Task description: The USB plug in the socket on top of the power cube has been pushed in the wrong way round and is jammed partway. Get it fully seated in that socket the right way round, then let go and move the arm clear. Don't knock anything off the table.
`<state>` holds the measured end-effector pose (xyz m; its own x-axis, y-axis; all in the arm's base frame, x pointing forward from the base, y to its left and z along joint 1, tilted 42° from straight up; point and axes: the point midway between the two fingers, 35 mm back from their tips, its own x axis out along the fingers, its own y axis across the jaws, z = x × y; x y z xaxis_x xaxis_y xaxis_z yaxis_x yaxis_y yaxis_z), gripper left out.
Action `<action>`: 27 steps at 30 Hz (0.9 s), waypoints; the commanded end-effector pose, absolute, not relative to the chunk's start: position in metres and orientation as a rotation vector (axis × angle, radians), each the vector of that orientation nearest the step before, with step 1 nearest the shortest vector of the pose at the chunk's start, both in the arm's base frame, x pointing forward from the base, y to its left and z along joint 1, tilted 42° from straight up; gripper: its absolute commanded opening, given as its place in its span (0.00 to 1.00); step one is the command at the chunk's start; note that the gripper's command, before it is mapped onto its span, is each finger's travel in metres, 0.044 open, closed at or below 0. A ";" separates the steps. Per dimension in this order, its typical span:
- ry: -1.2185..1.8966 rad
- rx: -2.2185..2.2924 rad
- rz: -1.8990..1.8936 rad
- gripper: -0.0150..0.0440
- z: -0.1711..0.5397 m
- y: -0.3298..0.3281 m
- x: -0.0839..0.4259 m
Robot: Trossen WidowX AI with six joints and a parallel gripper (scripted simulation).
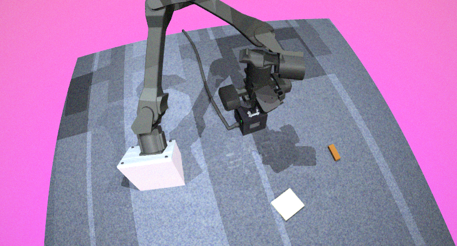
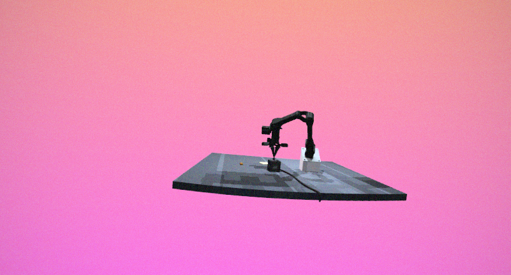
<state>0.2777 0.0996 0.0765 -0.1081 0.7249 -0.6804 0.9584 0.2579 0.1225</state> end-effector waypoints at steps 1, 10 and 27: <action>1.898 1.525 -0.466 0.25 0.075 0.102 0.277; 1.893 1.525 -0.468 0.30 0.076 0.100 0.278; 1.893 1.525 -0.468 0.42 0.076 0.100 0.278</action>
